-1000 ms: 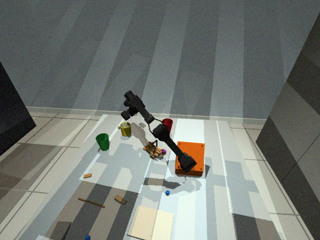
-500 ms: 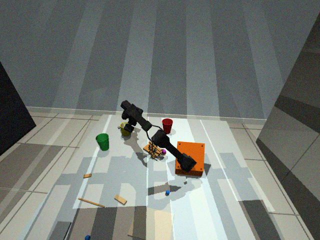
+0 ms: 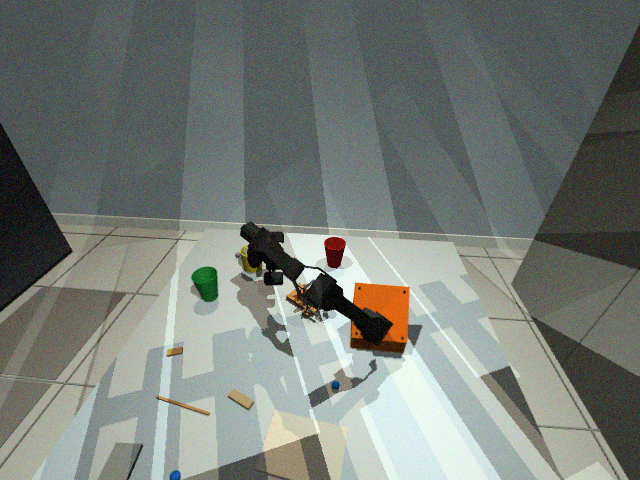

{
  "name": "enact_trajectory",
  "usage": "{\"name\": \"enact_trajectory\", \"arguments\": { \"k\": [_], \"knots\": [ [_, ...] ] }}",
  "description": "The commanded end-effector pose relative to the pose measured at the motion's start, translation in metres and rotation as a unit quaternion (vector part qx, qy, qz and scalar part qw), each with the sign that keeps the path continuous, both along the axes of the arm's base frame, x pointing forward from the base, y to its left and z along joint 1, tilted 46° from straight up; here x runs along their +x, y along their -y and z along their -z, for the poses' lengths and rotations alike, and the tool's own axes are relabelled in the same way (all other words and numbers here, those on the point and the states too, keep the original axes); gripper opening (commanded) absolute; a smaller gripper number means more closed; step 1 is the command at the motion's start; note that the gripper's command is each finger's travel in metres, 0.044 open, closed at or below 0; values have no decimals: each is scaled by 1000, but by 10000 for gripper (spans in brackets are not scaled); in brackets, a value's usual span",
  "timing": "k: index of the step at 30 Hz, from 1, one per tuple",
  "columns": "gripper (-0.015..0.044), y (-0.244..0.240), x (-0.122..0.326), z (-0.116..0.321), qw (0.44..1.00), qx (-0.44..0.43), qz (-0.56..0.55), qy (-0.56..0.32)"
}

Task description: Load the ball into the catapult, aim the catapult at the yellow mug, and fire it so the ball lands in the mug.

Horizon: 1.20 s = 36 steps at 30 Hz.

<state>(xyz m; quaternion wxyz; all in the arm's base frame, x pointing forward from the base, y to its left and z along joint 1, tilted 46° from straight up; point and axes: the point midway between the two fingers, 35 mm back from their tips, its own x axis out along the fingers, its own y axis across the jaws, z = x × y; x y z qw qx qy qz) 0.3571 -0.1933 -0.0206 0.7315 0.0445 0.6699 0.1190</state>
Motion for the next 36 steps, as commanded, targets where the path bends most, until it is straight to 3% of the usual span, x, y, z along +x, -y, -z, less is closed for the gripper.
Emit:
{"name": "enact_trajectory", "arguments": {
  "k": [1, 14, 28, 36],
  "knots": [
    [0, -15, -15, -3, 998, -6, -58, -16],
    [0, -62, -70, -13, 962, -10, -267, -60],
    [0, -101, -137, -24, 869, 12, -483, -105],
    [0, -105, -144, -24, 856, 16, -505, -109]
  ]
}}
